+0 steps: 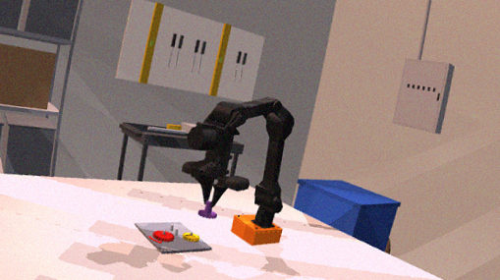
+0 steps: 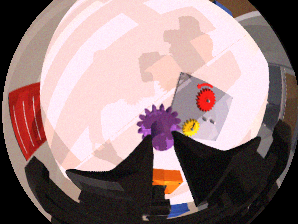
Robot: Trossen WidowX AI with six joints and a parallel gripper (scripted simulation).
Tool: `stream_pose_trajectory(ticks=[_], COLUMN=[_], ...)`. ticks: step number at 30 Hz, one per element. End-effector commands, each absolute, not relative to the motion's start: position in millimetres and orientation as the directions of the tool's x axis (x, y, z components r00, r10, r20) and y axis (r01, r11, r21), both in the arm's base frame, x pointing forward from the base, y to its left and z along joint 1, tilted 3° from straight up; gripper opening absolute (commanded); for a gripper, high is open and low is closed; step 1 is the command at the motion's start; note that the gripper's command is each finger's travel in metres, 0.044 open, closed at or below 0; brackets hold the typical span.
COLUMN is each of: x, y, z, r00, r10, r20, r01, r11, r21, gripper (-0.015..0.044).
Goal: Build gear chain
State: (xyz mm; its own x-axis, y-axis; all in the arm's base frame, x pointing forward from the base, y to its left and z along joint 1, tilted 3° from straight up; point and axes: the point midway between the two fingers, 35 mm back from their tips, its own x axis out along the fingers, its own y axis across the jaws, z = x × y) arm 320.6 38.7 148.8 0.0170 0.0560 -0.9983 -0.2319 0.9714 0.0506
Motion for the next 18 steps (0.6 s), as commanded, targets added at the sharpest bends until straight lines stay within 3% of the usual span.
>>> stream_pose_trajectory(ticks=[1,18], x=[321,322], y=[28,-13], z=[144,121], r00=[0.02,0.02], r10=[0.058,0.053], r20=[-0.998,-0.998], r01=[-0.233,-0.233], r11=[0.971,0.971], r21=[0.051,0.046], gripper=[0.0,0.0])
